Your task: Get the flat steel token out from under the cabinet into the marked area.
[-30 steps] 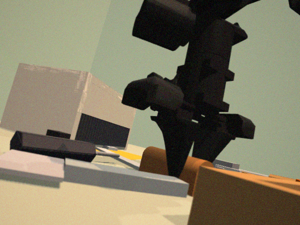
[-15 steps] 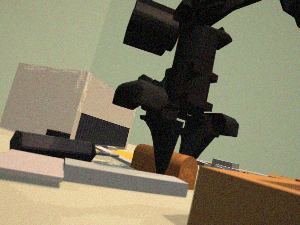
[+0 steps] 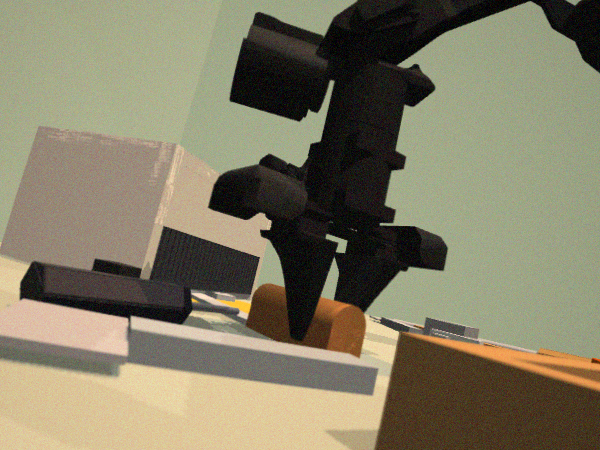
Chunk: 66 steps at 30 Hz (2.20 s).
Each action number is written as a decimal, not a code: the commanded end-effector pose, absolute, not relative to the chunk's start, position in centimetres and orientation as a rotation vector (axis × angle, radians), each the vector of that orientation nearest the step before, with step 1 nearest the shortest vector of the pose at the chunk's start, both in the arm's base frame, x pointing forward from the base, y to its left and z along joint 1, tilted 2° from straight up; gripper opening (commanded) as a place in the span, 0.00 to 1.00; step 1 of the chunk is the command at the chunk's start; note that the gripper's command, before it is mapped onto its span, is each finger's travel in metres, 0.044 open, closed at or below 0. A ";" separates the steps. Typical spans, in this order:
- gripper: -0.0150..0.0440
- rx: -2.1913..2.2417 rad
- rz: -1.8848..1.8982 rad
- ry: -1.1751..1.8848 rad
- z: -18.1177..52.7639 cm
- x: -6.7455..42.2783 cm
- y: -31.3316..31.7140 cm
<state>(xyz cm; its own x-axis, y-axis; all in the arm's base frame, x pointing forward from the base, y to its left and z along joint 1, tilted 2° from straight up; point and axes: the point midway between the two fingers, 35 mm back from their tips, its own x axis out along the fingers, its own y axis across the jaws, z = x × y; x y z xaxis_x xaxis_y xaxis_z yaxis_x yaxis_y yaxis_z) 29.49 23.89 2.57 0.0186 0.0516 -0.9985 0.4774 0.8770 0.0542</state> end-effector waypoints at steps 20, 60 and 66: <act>0.25 0.432 -0.347 1.521 2.6 33.6 21.8; 0.25 0.430 -0.349 1.519 2.4 34.5 18.6; 0.25 0.429 -0.349 1.519 2.4 34.2 18.1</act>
<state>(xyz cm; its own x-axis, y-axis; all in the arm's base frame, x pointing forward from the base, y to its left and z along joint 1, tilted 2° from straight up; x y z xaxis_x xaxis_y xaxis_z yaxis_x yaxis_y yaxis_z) 34.34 18.64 2.53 0.0288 0.0546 -0.9981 0.4760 0.8773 0.0617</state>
